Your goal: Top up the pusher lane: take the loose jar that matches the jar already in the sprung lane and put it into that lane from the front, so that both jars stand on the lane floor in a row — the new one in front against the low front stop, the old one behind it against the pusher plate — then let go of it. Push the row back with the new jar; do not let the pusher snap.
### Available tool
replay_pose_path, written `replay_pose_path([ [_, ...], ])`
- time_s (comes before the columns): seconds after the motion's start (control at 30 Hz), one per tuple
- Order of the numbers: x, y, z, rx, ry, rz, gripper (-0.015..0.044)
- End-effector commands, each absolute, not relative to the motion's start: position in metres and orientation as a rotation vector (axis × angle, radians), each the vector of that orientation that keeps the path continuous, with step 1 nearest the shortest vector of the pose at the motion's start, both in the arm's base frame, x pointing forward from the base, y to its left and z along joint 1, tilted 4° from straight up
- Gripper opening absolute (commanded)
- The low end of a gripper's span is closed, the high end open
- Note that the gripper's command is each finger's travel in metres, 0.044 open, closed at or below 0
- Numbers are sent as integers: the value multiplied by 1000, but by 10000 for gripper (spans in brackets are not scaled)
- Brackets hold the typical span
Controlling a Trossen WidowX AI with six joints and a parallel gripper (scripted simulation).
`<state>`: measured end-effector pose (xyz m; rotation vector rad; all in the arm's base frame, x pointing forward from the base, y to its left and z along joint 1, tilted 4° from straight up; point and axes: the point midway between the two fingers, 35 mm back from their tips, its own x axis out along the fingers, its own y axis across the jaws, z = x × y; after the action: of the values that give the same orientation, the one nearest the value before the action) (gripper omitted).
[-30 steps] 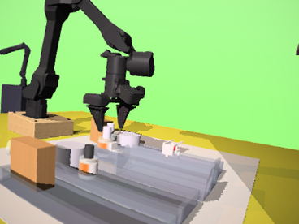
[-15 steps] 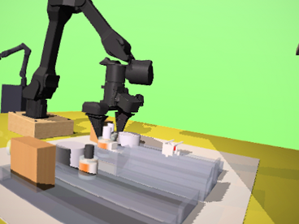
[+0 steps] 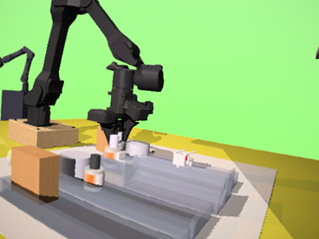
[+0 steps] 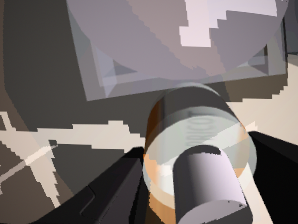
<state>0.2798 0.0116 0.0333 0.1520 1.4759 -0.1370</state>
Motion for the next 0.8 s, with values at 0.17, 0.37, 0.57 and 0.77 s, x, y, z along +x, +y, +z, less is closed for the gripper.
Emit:
replay_pose_path([
  [0.17,274,-2,50,201,1467,-212,0],
  [0.37,277,1,81,190,1468,-197,0],
  [0.57,277,7,112,170,1472,-168,0],
  [0.77,273,12,139,152,1475,-142,0],
])
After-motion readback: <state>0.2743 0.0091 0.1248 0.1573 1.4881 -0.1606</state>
